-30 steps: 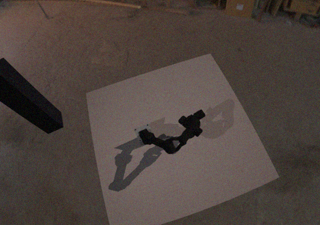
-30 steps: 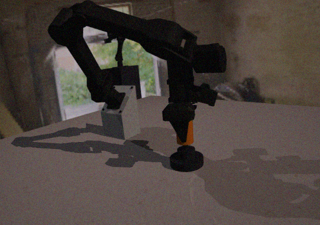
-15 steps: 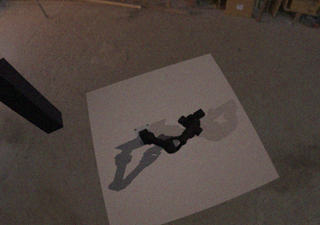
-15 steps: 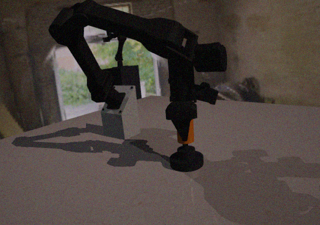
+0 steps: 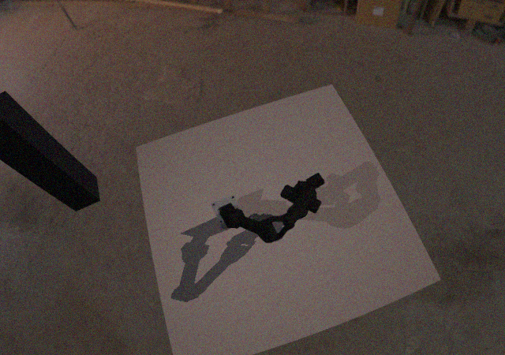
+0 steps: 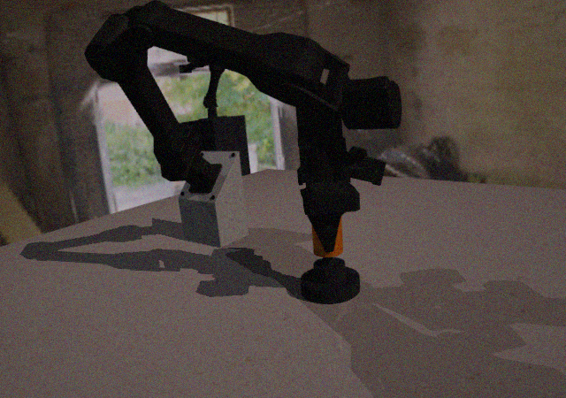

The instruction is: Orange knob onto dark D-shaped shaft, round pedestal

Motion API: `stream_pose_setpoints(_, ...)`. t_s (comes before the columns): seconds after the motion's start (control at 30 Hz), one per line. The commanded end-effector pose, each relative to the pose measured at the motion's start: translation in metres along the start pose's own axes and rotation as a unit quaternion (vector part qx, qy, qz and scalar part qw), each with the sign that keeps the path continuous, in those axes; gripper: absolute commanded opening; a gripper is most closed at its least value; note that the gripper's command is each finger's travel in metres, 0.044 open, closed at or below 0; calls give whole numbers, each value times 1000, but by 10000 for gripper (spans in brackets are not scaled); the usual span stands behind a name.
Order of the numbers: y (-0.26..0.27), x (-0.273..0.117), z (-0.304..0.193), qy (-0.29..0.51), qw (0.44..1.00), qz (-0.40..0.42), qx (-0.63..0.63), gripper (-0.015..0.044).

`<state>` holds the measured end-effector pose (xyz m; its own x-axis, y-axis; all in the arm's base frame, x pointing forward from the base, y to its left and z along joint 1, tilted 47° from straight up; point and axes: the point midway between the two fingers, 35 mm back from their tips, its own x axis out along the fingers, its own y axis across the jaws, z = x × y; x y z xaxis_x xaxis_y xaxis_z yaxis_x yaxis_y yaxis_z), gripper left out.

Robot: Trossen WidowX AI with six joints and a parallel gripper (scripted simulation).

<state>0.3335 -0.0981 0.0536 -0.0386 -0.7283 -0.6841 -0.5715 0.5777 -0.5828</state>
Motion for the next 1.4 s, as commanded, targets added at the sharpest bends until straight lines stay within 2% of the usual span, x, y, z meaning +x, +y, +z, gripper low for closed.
stream_pose_setpoints(0.0,1,0,1,-2,1000,-1,-5,0)
stream_pose_setpoints(0.37,4,-5,2,-2,1000,-1,-9,0)
stream_pose_setpoints(0.6,4,-4,2,-2,994,-1,-108,0)
stream_pose_setpoints(1.37,2,2,2,-2,992,-1,-122,0)
